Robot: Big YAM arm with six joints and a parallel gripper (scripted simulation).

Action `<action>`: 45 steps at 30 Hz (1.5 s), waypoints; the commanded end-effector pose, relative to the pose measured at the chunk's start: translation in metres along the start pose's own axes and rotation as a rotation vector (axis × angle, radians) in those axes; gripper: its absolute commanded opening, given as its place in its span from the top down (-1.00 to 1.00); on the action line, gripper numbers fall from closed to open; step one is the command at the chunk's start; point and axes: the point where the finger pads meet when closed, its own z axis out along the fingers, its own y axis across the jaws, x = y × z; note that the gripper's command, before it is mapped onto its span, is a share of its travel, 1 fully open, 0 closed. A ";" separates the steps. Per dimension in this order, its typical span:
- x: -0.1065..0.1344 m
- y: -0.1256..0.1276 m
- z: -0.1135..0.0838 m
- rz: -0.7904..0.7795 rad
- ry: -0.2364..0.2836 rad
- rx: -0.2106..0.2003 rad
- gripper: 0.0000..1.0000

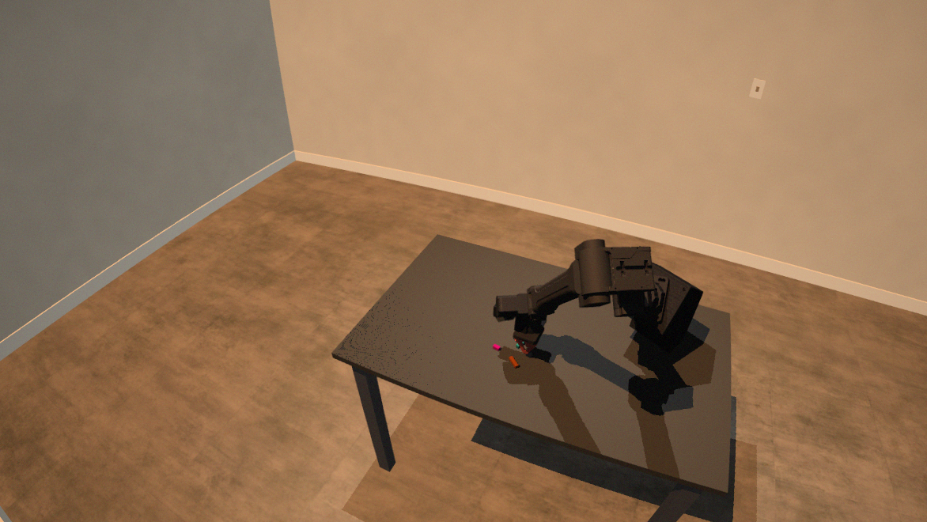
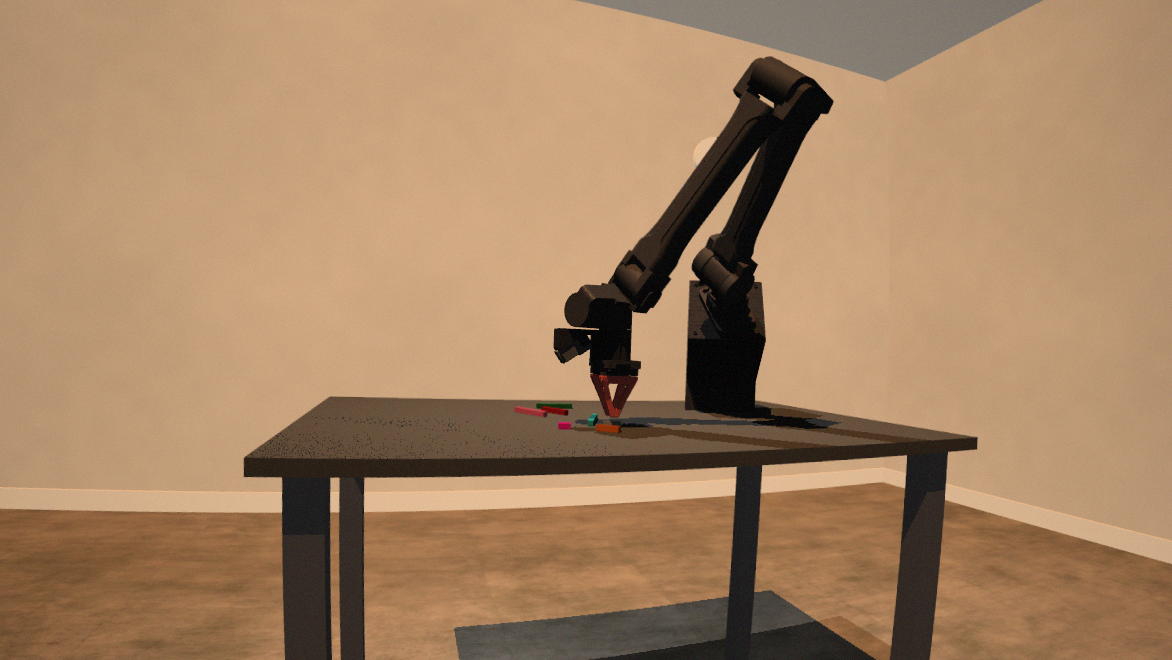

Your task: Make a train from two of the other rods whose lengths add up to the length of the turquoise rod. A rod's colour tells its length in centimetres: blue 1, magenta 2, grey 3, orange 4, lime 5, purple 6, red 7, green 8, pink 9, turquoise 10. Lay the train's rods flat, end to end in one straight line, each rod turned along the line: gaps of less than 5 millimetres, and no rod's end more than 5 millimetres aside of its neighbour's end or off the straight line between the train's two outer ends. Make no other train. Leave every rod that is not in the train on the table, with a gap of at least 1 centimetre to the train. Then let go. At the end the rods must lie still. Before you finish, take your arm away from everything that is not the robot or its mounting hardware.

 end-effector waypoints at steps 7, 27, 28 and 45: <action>0.002 -0.002 0.002 0.013 0.001 0.002 0.51; 0.004 0.003 -0.002 -0.004 -0.014 -0.007 0.51; 0.004 0.004 -0.002 -0.006 -0.013 -0.009 0.51; 0.002 0.003 -0.003 -0.002 -0.018 -0.006 0.51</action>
